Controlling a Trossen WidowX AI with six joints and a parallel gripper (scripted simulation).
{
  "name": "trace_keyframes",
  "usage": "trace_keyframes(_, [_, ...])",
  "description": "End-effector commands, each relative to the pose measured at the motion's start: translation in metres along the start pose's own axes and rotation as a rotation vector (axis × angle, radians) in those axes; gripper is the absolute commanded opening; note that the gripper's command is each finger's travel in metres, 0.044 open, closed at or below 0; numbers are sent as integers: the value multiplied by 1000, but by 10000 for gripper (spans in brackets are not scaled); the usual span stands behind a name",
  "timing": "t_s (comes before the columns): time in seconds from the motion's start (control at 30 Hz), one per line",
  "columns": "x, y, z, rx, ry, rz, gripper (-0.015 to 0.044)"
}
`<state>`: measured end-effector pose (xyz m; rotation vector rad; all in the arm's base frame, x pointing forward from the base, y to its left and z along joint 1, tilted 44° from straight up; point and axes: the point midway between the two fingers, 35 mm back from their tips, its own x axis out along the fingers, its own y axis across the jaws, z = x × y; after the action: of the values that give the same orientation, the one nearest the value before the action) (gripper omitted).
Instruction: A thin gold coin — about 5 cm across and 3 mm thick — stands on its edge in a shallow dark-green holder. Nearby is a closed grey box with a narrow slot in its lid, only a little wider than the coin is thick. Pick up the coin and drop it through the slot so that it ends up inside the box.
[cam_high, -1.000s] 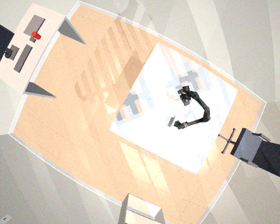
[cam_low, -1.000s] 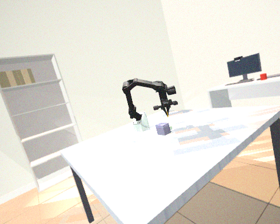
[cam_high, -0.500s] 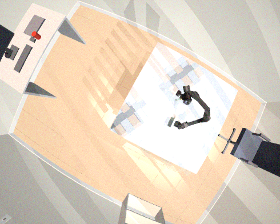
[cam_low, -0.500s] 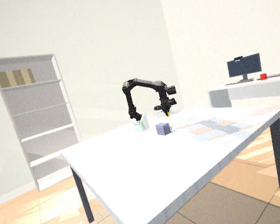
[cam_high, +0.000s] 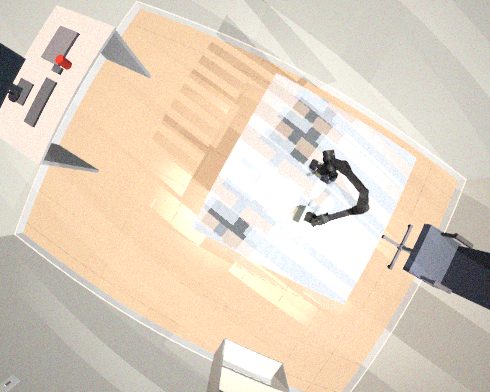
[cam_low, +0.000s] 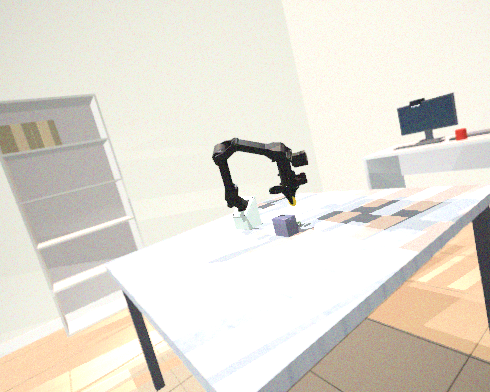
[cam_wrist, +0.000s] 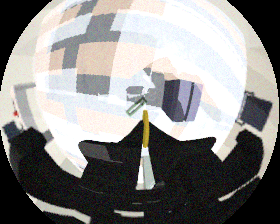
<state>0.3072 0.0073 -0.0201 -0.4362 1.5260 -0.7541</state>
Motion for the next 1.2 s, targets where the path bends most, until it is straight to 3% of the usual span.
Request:
trace_keyframes(0.0, [-4, -11, 5, 0, -11, 5, 0])
trace_keyframes(1.17, [-3, -94, 27, 2, -11, -4, 0])
